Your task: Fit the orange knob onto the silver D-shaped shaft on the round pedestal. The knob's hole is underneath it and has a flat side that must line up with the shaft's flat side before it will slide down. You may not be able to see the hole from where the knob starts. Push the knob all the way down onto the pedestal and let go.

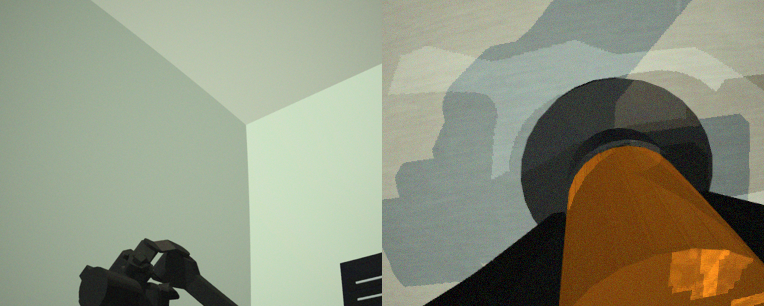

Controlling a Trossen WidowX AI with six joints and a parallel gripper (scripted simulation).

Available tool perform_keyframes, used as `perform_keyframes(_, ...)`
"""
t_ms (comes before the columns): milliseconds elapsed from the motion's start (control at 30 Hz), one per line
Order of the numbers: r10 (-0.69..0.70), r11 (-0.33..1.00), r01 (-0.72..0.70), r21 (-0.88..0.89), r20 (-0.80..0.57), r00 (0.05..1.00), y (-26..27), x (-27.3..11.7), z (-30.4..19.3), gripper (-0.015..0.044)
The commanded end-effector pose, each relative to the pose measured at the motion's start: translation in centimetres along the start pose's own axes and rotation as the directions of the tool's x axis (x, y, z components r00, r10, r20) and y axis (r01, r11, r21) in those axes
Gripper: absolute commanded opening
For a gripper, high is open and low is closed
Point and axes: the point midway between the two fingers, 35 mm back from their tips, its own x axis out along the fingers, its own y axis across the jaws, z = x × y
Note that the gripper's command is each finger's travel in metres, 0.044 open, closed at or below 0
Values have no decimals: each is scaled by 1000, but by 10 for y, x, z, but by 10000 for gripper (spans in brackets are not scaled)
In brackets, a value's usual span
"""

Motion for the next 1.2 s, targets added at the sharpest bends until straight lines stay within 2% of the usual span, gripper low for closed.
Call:
perform_keyframes(0, -3, 1000, 3, 26, -8, 1000, -1, 0, -4, 0)
perform_keyframes(300, -3, 996, 4, 90, -8, 1000, -2, 0, -5, 0)
perform_keyframes(967, -3, 999, 2, -42, -8, 1000, -1, 1, -4, 0)
perform_keyframes(1167, -3, 1000, 3, -9, -8, 1000, 0, 1, -4, 0)
